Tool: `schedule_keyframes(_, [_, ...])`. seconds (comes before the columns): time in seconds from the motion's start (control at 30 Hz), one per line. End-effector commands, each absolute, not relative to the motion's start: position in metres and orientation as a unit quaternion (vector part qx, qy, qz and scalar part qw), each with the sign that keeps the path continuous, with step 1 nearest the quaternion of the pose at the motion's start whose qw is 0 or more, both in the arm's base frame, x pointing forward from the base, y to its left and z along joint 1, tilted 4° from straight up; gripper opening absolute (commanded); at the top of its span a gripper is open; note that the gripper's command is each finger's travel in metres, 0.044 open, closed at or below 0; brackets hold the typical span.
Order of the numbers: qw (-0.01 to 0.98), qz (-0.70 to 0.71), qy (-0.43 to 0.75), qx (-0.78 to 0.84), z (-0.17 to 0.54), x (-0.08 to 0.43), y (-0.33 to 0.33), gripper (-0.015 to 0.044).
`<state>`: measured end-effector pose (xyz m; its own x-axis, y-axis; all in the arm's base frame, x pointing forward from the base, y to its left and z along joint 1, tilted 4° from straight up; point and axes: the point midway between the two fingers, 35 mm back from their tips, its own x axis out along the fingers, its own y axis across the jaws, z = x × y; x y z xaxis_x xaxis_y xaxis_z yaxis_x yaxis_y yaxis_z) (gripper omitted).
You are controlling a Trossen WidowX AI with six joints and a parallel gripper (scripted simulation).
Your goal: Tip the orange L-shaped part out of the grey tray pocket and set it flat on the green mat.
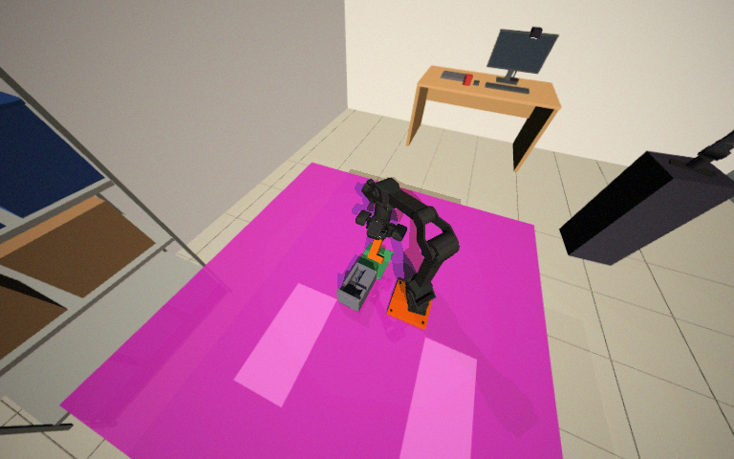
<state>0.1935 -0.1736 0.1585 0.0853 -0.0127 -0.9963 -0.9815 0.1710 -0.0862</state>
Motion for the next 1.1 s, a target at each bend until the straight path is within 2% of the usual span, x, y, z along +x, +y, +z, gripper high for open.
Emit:
schedule_keyframes(0.0, [0.562, 0.432, 0.52, -0.477, 0.152, 0.194, -0.173, 0.0])
schedule_keyframes(1.07, [0.562, 0.432, 0.52, -0.477, 0.105, 0.198, -0.174, 0.0])
